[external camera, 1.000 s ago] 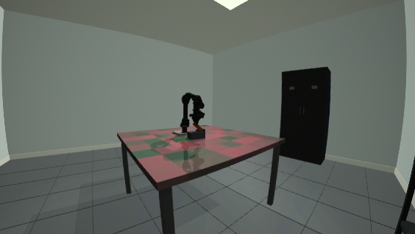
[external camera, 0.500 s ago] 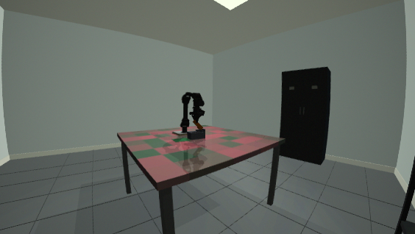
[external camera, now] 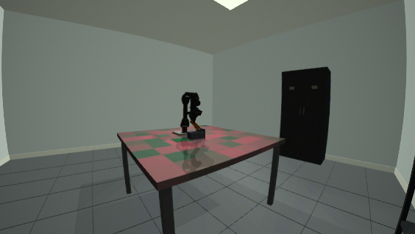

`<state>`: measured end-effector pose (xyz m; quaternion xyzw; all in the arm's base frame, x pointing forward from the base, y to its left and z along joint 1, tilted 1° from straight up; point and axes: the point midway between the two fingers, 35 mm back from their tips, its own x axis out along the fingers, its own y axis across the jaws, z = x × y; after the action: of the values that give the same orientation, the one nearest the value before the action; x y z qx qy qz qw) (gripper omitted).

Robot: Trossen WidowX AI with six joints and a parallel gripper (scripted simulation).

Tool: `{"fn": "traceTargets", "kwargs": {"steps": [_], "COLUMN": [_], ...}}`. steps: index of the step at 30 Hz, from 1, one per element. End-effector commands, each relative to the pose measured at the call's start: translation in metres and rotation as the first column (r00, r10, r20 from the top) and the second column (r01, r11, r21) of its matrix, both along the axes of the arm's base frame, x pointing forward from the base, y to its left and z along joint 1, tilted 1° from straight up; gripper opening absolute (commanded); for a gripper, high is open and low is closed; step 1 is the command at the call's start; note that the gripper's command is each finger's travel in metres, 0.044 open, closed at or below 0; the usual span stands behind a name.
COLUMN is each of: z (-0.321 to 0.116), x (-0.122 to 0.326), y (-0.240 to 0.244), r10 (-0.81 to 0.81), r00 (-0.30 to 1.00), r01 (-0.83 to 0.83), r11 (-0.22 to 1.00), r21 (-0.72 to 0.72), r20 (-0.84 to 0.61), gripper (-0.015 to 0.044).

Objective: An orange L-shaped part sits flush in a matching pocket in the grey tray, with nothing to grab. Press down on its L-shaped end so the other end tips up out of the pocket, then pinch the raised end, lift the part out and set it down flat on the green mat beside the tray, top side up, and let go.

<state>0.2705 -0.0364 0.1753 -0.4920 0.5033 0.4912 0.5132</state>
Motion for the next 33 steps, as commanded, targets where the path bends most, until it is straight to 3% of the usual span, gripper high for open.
{"fn": "traceTargets", "kwargs": {"steps": [1,28,33], "z": [-0.001,-0.002,-0.002], "x": [-0.001,-0.017,-0.017], "y": [-0.012,-0.132,-0.135], "r10": [0.004,0.003,0.003], "r00": [1.0,1.0,1.0], "r01": [-0.004,-0.003,-0.003], "r11": [1.0,1.0,1.0], "r21": [0.001,-0.008,-0.009], "r20": [0.001,0.0,0.0], "gripper": [0.0,0.0,0.0]}}
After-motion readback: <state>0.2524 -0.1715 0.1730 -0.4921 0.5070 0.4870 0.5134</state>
